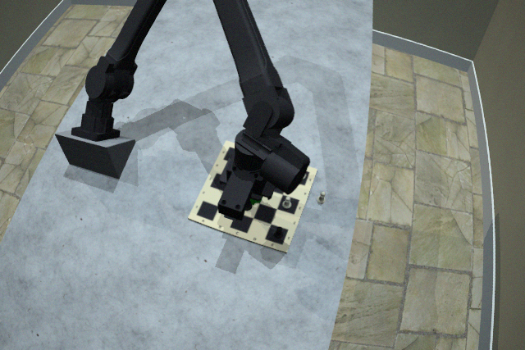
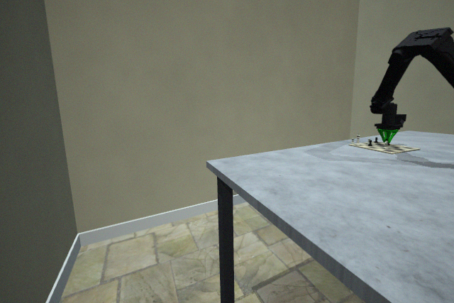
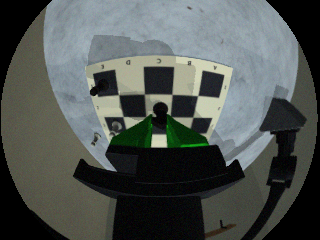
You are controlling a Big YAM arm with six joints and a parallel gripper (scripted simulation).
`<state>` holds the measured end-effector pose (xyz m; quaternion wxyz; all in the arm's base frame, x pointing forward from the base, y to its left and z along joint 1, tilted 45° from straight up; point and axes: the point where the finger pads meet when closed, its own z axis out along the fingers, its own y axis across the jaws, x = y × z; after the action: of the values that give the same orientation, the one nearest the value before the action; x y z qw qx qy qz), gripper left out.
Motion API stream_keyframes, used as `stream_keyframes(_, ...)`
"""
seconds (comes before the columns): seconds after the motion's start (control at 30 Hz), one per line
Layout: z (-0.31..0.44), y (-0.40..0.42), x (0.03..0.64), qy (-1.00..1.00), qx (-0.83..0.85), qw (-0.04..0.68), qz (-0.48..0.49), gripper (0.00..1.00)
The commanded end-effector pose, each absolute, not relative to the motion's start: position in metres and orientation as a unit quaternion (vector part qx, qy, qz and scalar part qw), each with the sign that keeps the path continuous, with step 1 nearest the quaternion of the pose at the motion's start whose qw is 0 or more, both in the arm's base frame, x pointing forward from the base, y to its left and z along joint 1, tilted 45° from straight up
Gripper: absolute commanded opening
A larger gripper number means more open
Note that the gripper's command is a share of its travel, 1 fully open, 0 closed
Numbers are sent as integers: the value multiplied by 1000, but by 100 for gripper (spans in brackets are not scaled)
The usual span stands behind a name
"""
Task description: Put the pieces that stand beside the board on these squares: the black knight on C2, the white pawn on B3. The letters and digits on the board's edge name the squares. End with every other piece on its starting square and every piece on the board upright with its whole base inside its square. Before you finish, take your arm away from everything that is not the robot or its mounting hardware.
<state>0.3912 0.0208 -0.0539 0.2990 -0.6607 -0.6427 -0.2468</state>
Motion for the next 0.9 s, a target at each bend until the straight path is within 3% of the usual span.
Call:
stream_keyframes(0.0, -55, 12, 401, -634, -672, 287, -253, 0)
stream_keyframes(0.87, -52, 10, 405, -637, -670, 282, -256, 0)
